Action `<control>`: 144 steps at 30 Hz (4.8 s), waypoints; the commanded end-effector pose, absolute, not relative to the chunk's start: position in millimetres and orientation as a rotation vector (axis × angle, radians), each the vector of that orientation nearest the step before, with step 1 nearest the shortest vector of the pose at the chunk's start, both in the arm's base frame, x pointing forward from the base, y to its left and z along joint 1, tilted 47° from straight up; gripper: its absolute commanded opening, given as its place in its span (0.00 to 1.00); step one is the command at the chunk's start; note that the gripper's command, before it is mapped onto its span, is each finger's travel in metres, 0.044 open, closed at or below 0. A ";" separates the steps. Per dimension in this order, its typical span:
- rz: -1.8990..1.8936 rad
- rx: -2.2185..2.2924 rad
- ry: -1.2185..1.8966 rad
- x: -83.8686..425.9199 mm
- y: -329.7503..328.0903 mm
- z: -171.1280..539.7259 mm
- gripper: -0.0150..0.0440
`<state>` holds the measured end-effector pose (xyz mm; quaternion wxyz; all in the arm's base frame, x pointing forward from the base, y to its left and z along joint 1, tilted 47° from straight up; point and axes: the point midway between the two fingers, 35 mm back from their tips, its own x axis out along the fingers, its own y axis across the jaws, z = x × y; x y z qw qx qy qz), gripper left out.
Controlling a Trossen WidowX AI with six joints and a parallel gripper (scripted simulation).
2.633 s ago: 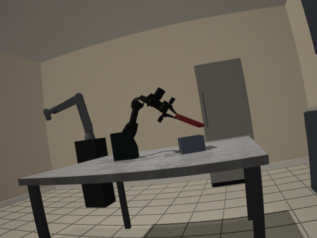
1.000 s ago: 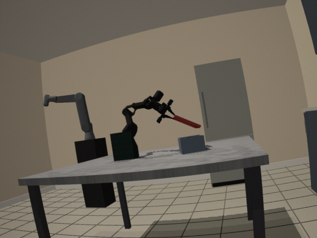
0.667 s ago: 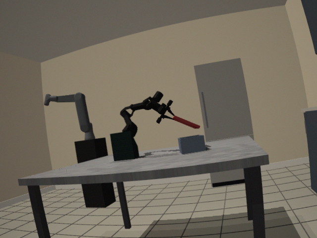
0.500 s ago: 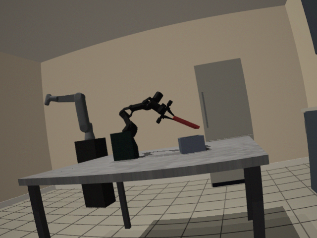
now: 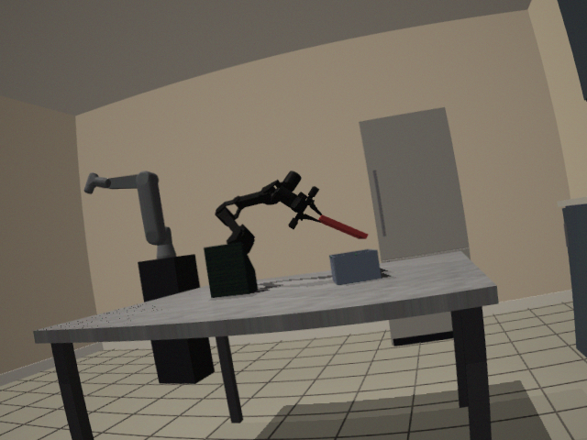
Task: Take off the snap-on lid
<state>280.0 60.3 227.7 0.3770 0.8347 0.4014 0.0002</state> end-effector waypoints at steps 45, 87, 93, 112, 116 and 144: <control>0.009 2.136 1.007 250.6 109.1 286.5 0.25; 0.013 2.138 1.006 247.9 135.0 259.0 0.25; 0.014 2.138 1.006 247.6 138.5 255.8 0.25; 0.015 2.139 1.006 246.6 149.6 245.9 0.25; 0.015 2.139 1.006 246.4 152.0 243.8 0.25; 0.017 2.141 1.006 245.0 168.3 229.0 0.25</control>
